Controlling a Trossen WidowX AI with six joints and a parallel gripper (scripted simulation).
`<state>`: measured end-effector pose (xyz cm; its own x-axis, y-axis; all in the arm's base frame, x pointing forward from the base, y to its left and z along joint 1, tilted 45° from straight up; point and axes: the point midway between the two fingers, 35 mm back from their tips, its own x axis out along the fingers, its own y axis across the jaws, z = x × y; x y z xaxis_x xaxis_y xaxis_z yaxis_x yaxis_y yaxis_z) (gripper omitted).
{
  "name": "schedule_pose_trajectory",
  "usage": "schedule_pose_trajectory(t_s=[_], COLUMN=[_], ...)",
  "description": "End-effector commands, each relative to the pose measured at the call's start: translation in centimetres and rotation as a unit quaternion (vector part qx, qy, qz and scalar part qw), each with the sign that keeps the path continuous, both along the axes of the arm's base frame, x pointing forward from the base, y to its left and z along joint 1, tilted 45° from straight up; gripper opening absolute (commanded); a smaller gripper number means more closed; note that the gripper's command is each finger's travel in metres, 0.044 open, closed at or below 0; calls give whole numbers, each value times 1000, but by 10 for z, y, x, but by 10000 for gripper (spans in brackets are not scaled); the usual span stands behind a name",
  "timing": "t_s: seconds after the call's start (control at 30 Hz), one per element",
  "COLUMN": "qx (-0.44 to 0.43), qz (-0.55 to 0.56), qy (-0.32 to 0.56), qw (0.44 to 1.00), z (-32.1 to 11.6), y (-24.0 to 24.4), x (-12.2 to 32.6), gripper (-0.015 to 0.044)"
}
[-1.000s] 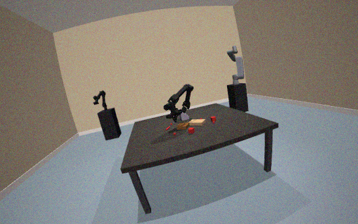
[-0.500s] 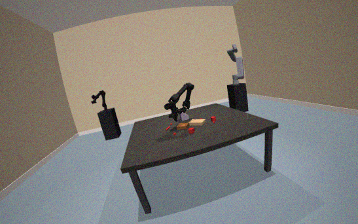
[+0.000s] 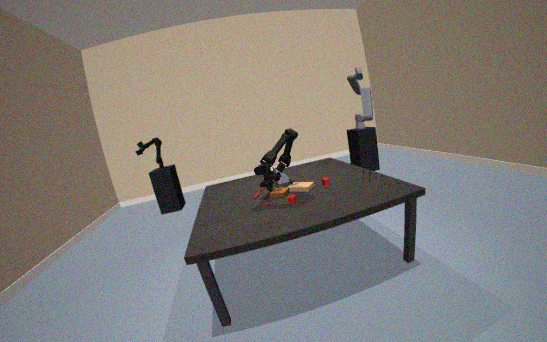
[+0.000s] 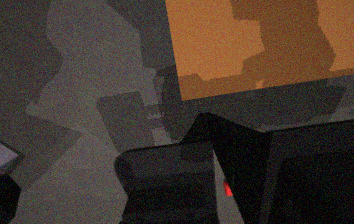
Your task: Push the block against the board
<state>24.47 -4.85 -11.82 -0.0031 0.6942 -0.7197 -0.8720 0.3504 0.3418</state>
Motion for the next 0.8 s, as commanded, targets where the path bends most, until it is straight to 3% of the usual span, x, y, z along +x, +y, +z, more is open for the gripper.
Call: schedule_pose_trajectory(t_s=[0.0,0.77], qx=[0,-1], qz=[-1,-1], qy=[0,0], qw=[1000,1000], z=[2,13], y=[3,13], x=[2,13], gripper=[0,0])
